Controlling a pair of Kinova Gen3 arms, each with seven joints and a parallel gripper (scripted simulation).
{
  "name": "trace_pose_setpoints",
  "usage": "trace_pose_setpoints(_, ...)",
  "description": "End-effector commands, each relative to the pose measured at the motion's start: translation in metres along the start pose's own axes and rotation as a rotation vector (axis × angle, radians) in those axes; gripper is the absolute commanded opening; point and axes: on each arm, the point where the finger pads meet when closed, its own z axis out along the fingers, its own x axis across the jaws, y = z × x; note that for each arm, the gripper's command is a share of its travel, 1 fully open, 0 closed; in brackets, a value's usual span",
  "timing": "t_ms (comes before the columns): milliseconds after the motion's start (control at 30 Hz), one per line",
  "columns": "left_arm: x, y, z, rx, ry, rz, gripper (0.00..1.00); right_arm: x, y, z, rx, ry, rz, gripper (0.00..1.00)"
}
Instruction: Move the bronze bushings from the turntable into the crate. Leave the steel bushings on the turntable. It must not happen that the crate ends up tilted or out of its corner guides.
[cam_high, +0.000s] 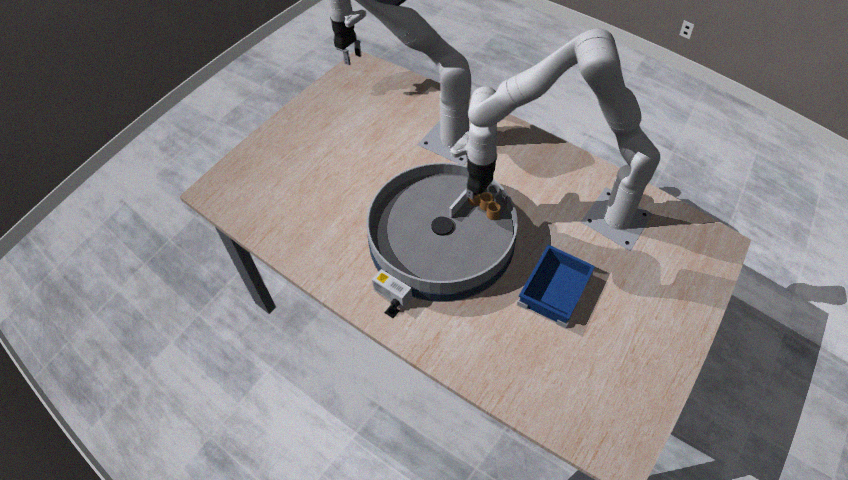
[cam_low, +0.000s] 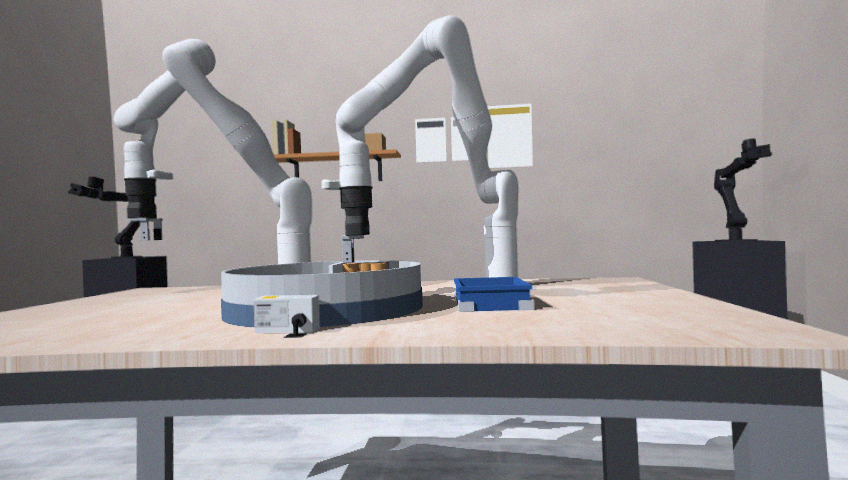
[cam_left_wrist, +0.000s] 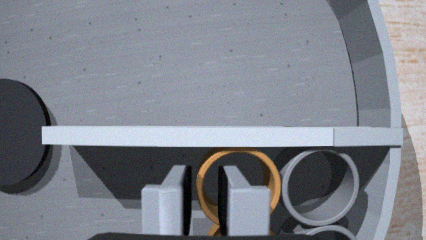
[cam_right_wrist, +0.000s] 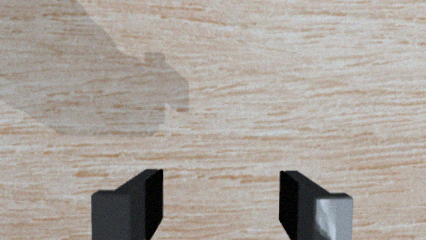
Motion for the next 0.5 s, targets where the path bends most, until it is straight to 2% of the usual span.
trace_pose_setpoints(0,0.000,0.000,-0.001,0.001,-0.001,0.000,0.36,0.000,0.000,-0.001,-0.002,0.000,0.000,1.00)
trace_pose_setpoints(200,0.000,0.000,0.003,0.001,-0.001,0.000,0.36,0.000,0.000,-0.001,-0.002,0.000,0.000,1.00)
trace_pose_setpoints(467,0.000,0.000,0.016,0.001,-0.001,0.000,0.36,0.000,0.000,-0.001,-0.002,0.000,0.000,1.00)
